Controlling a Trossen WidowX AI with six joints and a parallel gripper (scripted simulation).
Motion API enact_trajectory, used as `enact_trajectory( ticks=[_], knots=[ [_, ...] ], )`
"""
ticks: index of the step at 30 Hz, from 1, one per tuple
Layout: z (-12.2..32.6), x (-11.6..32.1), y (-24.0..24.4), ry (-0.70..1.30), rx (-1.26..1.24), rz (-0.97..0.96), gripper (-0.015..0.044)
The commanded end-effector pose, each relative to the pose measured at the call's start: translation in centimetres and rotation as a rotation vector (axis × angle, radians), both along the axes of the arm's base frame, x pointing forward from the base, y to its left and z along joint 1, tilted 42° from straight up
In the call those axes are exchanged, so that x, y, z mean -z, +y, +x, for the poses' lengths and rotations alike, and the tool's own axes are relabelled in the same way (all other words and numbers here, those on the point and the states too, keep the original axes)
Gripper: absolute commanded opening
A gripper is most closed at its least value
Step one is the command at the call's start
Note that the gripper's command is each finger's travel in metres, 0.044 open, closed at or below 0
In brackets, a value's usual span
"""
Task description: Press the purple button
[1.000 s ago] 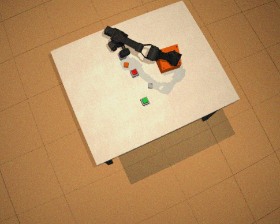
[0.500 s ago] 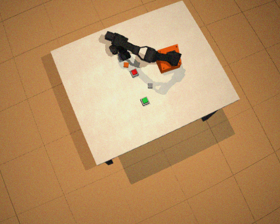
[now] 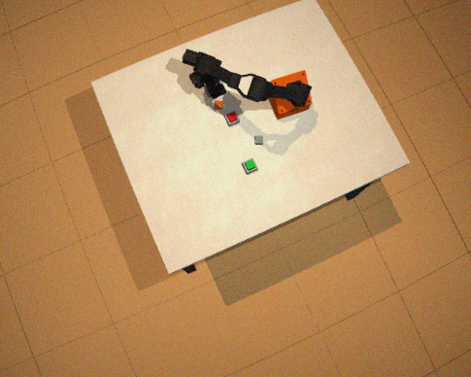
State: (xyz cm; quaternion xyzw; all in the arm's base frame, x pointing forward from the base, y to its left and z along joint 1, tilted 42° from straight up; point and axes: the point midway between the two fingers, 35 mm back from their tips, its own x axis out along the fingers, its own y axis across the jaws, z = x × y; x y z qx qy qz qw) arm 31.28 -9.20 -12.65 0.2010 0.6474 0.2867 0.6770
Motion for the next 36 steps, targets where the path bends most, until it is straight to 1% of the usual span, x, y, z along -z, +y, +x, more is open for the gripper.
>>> enact_trajectory(
  ticks=[1,14,34,36],
  knots=[
    [-0.3,0.6,0.8,0.012,0.002,0.008,0.0020],
    [-0.3,2.0,2.0,0.011,0.002,0.009,0.0020],
    [-0.3,2.0,2.0,0.011,0.002,0.009,0.0020],
    [-0.1,0.7,0.7,0.006,0.001,0.005,0.0020]
  ],
)
